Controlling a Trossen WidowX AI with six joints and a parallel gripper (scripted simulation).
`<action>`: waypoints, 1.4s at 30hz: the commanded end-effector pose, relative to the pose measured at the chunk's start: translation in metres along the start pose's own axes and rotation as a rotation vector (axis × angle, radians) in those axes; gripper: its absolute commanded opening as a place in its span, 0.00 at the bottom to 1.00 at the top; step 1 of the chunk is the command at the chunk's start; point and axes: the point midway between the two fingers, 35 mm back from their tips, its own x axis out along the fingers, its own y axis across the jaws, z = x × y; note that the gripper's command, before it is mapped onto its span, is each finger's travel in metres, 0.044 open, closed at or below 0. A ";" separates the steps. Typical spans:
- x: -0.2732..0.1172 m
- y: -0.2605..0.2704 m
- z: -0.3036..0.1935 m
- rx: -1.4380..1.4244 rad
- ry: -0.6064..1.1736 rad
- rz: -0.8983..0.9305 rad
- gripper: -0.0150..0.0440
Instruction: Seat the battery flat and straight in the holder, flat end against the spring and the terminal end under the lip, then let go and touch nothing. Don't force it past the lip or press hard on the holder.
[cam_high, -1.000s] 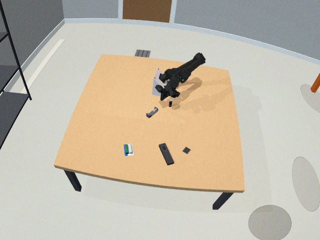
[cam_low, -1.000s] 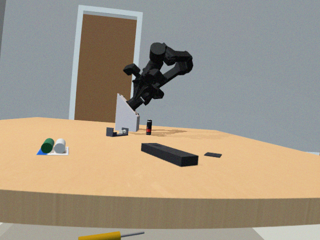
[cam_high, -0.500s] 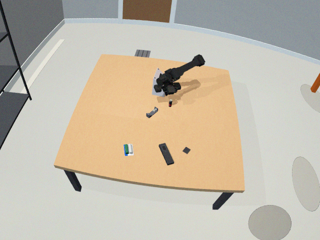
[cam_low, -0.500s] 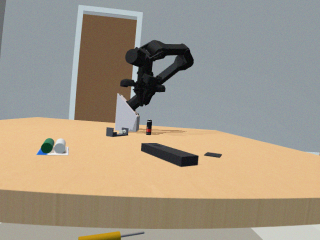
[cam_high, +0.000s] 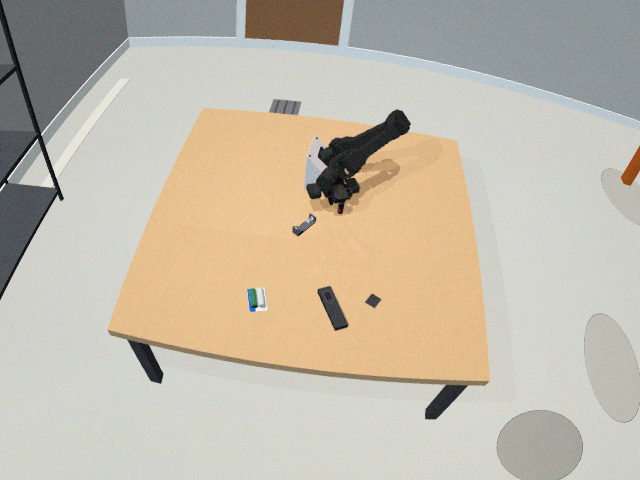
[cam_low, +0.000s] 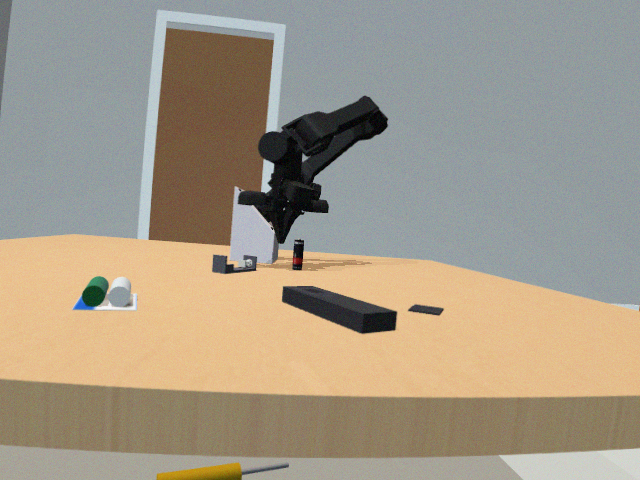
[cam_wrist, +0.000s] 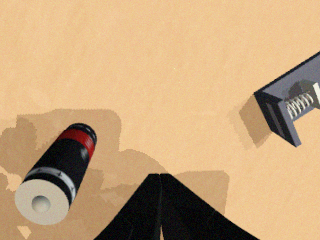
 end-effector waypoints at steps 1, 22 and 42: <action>0.014 0.003 -0.003 0.006 -0.003 0.011 0.25; 0.014 0.034 0.001 0.007 0.000 0.006 0.25; 0.013 0.067 -0.001 0.007 -0.004 0.013 0.25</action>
